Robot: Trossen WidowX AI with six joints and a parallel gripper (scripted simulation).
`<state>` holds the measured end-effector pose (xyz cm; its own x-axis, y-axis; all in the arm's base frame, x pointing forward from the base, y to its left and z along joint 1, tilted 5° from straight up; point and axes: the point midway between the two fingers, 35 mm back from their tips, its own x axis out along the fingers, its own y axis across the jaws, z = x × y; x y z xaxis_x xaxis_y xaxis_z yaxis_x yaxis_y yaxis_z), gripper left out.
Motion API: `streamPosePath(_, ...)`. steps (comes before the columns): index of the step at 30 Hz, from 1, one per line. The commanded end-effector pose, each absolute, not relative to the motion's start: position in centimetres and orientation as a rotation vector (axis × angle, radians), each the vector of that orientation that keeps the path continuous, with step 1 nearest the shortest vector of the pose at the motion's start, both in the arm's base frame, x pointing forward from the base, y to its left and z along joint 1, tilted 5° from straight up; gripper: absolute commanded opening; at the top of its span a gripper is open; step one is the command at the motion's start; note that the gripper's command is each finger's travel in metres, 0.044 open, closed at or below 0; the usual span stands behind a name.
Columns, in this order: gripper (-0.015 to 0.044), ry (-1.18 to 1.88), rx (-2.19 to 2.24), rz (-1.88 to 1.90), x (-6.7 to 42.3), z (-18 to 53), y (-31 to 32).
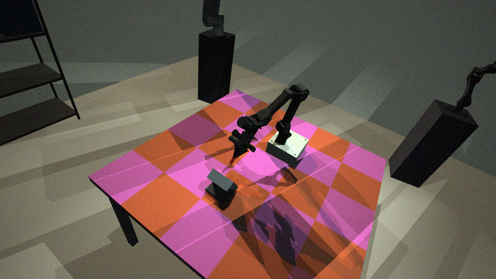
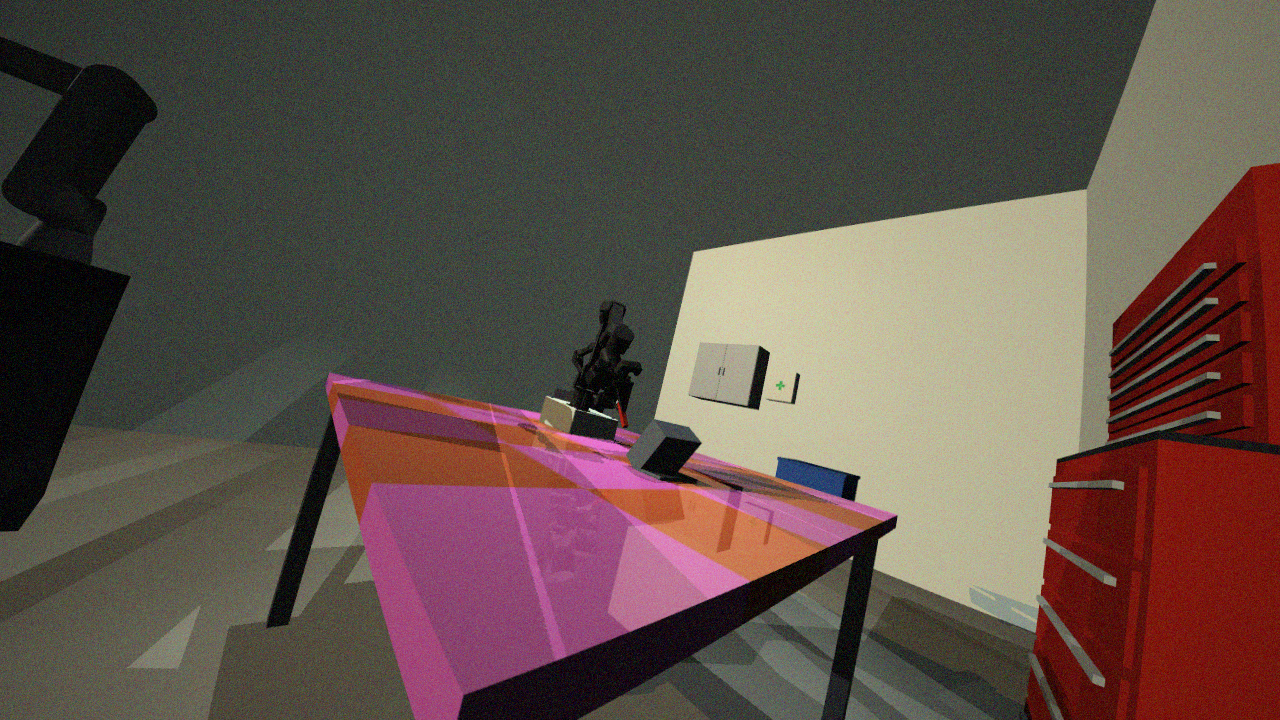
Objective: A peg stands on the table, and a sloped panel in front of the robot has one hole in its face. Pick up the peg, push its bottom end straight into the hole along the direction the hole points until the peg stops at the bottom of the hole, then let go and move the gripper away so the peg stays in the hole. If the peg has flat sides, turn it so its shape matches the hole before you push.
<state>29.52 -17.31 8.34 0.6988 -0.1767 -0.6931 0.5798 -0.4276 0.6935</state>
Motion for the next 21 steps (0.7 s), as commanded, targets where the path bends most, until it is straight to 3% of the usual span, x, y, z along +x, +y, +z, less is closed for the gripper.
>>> streamPosePath(1,0.0,0.316,1.817,-0.85,29.44,8.33,-16.99)
streamPosePath(21,0.0,0.276,1.751,-0.717,29.54,8.81,-15.99)
